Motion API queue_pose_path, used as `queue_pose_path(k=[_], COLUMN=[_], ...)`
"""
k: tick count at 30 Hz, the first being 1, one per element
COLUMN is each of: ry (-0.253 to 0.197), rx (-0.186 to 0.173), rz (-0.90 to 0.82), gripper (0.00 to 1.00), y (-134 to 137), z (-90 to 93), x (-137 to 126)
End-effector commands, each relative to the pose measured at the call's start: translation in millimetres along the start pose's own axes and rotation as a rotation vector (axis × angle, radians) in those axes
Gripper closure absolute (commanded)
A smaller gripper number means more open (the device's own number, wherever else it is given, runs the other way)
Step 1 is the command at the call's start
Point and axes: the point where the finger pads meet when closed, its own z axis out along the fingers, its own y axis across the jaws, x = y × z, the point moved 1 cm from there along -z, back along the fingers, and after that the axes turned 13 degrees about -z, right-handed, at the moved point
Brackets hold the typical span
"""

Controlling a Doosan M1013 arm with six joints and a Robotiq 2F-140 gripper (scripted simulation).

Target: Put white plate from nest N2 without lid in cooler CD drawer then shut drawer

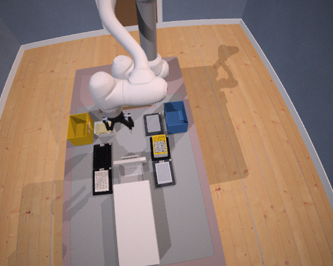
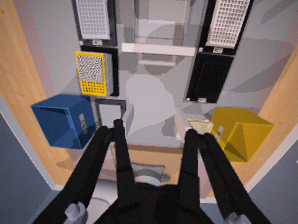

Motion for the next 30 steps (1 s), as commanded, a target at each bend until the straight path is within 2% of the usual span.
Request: queue_pose_path(k=[1, 30], ry=[0.000, 0.000], rx=[0.000, 0.000], rz=[0.000, 0.000], gripper=[0.13, 0.13], y=[1.6, 18.9], z=[7.7, 90.8], x=[6.4, 73.3])
